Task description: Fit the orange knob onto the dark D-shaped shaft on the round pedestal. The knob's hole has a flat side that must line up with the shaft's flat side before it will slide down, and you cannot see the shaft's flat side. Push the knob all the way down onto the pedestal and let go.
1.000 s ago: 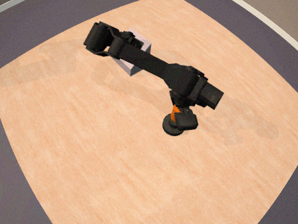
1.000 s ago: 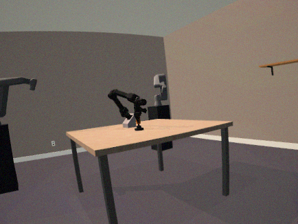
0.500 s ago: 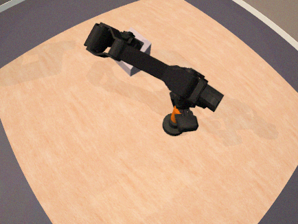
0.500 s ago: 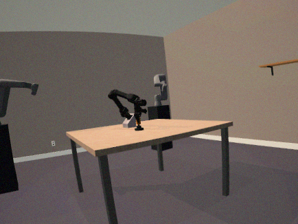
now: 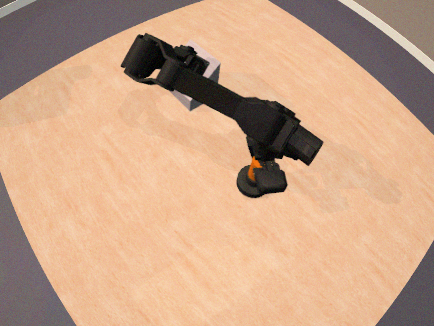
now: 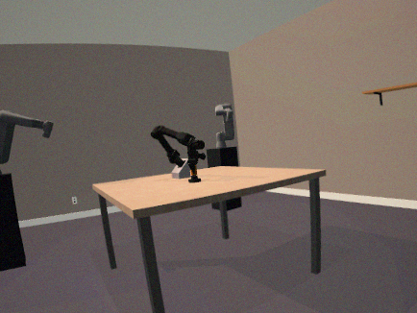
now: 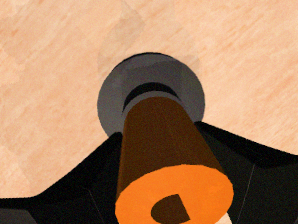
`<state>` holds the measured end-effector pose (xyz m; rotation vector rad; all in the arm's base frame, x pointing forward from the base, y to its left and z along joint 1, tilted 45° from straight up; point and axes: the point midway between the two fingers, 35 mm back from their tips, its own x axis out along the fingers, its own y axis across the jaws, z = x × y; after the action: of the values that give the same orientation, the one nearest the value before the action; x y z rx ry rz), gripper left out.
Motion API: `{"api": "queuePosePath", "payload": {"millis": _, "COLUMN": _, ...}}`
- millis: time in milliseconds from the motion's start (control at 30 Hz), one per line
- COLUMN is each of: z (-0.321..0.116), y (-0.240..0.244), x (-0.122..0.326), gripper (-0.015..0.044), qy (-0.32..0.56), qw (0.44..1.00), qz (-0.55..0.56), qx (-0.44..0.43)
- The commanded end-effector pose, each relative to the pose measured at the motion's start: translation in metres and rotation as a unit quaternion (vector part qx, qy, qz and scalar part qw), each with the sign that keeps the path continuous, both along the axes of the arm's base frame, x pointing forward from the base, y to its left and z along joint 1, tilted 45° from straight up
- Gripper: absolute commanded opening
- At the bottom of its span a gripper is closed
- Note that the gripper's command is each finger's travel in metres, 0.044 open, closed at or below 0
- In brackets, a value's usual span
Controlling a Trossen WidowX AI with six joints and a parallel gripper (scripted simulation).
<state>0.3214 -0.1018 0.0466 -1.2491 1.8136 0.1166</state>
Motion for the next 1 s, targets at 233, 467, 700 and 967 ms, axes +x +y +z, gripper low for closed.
{"api": "queuePosePath", "payload": {"millis": 233, "z": -0.0047, "y": -0.004, "x": -0.0035, "gripper": 0.0, "qy": 0.002, "qw": 1.0, "qz": 0.002, "qx": -0.003}}
{"api": "queuePosePath", "payload": {"millis": 467, "z": -0.0031, "y": -0.0033, "x": -0.0008, "gripper": 0.0, "qy": -0.003, "qw": 1.0, "qz": 0.0, "qx": -0.001}}
{"api": "queuePosePath", "payload": {"millis": 700, "z": -0.0031, "y": -0.0033, "x": -0.0008, "gripper": 0.0184, "qy": -0.003, "qw": 1.0, "qz": 0.0, "qx": -0.001}}
{"api": "queuePosePath", "payload": {"millis": 967, "z": -0.0031, "y": -0.0033, "x": -0.0008, "gripper": 0.0394, "qy": -0.003, "qw": 1.0, "qz": 0.0, "qx": -0.001}}
